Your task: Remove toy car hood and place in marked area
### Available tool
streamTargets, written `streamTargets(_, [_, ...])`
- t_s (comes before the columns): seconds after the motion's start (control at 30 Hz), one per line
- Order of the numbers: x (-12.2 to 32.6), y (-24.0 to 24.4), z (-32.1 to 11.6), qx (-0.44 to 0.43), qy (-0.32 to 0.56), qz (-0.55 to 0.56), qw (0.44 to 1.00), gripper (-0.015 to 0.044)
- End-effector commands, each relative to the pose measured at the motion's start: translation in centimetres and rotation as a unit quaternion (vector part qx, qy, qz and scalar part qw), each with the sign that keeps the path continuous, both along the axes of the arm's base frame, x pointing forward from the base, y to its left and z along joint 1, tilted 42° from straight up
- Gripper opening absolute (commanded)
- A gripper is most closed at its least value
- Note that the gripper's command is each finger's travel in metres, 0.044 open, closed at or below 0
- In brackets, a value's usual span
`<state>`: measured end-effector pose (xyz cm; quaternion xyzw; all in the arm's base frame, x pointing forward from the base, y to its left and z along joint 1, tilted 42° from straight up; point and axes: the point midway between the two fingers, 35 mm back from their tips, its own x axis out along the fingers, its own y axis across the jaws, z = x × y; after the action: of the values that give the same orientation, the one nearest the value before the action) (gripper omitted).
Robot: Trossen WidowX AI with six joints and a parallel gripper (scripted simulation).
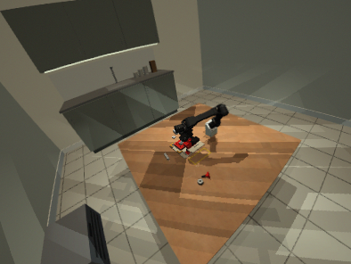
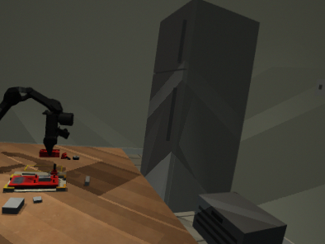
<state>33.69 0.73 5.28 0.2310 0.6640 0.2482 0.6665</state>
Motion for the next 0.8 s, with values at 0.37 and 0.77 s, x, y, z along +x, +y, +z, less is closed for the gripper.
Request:
streamTargets(0.37, [-2.0,5.1,4.2,0.014,0.004,0.004,1.000,0.0000])
streamTargets(0.77, [-2.7,6.6,5.2,0.018,0.005,0.006,1.000,0.0000])
